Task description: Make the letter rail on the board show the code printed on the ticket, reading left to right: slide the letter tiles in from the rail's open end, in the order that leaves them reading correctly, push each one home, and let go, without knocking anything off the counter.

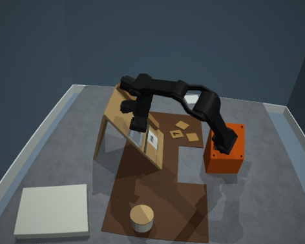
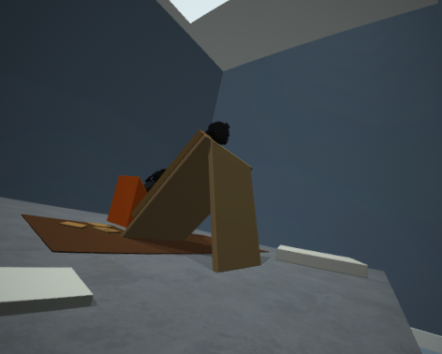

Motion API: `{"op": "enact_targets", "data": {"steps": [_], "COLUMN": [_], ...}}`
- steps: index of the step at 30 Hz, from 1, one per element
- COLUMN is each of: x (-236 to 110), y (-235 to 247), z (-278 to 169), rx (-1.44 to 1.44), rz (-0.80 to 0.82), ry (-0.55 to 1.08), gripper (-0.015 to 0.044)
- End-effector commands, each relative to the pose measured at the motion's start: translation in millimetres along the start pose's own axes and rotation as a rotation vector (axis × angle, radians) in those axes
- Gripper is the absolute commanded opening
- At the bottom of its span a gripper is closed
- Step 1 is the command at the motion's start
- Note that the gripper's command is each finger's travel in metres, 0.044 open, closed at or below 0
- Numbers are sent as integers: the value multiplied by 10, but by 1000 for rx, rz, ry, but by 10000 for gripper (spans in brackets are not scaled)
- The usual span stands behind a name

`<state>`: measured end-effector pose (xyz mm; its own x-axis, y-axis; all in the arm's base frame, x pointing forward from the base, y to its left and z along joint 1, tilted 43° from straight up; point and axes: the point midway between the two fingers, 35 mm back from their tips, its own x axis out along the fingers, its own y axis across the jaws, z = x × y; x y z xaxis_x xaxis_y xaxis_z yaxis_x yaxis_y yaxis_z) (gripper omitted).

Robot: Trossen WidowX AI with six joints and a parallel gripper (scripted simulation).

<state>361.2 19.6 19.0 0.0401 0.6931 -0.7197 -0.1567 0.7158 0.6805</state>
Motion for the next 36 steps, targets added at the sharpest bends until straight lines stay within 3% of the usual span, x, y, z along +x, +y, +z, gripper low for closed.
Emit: {"op": "enact_targets", "data": {"steps": [1, 34, 36], "x": [-18, -224, -280], "y": [-6, 5, -42], "z": [-14, -199, -202], "rx": [-4, -3, 6], "rz": [-3, -4, 8], "ry": [0, 1, -34], "gripper": [0, 0, 53]}}
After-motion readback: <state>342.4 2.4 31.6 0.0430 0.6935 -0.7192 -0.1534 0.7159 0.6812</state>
